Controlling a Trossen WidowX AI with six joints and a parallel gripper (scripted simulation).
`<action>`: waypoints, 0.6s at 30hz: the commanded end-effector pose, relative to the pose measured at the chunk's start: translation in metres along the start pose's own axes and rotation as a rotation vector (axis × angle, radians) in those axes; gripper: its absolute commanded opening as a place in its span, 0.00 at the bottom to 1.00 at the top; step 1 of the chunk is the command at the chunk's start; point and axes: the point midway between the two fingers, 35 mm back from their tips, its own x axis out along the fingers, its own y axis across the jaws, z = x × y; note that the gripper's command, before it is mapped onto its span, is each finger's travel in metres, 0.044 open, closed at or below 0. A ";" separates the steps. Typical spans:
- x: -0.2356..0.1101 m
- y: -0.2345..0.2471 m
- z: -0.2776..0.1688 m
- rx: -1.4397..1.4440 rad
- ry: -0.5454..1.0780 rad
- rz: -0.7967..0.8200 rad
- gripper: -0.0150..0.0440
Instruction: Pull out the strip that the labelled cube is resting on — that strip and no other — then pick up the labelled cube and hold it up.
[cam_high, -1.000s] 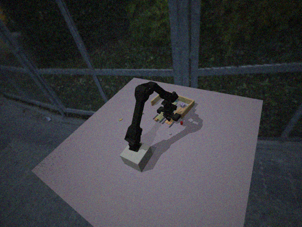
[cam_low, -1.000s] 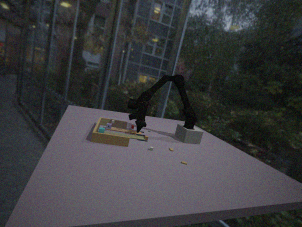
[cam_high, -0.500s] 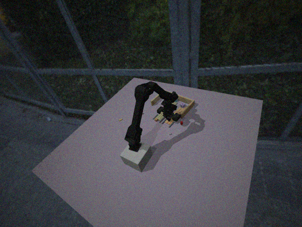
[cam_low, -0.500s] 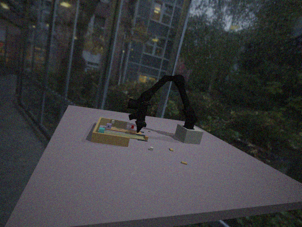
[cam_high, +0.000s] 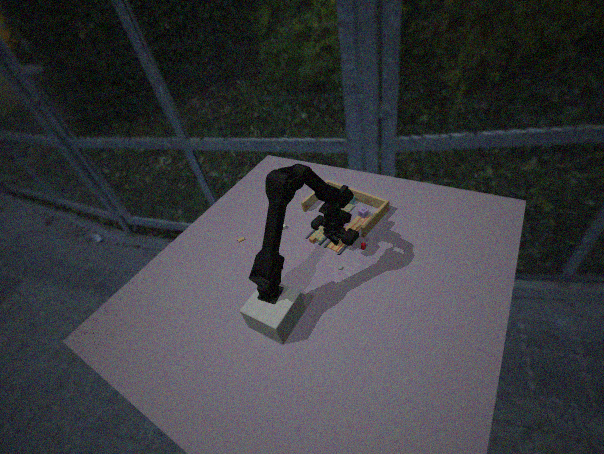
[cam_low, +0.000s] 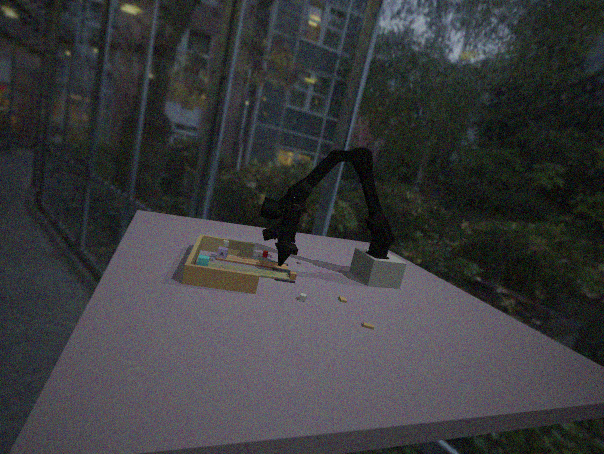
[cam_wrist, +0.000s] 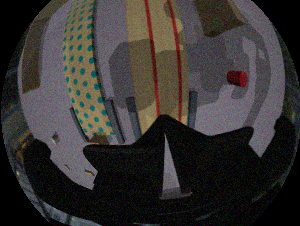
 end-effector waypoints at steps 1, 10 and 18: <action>0.004 0.000 -0.014 0.007 0.019 -0.002 0.25; 0.004 0.000 -0.028 0.007 0.020 -0.002 0.25; 0.004 0.000 -0.040 0.007 0.021 -0.002 0.25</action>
